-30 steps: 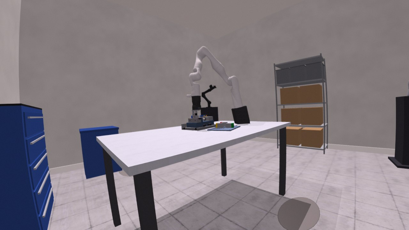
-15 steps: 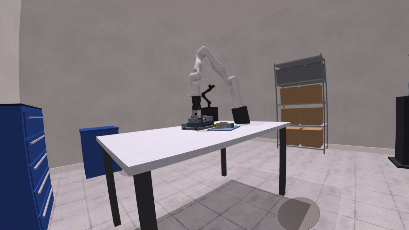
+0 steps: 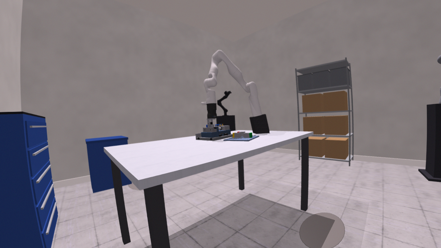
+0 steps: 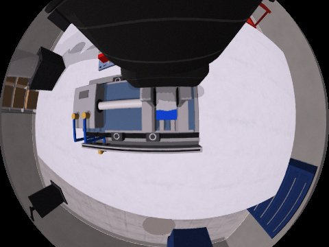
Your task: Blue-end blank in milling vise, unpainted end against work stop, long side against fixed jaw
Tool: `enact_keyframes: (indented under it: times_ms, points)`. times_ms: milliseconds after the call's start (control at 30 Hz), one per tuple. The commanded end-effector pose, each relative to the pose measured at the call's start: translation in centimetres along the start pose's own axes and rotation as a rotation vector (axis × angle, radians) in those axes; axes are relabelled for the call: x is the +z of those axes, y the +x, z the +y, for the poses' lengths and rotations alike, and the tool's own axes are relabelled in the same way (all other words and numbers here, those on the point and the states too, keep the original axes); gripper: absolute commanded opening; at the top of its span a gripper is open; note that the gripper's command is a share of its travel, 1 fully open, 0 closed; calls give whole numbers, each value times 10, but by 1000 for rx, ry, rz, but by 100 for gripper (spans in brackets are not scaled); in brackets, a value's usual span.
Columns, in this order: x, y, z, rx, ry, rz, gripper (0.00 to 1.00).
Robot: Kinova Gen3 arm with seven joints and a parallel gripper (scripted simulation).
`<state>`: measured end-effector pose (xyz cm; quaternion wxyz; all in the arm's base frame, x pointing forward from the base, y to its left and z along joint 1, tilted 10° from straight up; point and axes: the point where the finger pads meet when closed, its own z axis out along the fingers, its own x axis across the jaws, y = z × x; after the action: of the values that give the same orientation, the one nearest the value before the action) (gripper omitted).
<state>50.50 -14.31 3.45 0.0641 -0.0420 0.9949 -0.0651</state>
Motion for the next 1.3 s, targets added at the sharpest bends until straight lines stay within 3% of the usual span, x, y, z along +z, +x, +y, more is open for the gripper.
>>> enact_keyframes:
  times_ms: [0,767,800,1267]
  points:
    - [1,0,0,2,1,-1,0]
    - [2,0,1,2,2,-1,0]
    - [0,-1,0,0,1,-3,100]
    - [0,-1,0,0,1,-3,100]
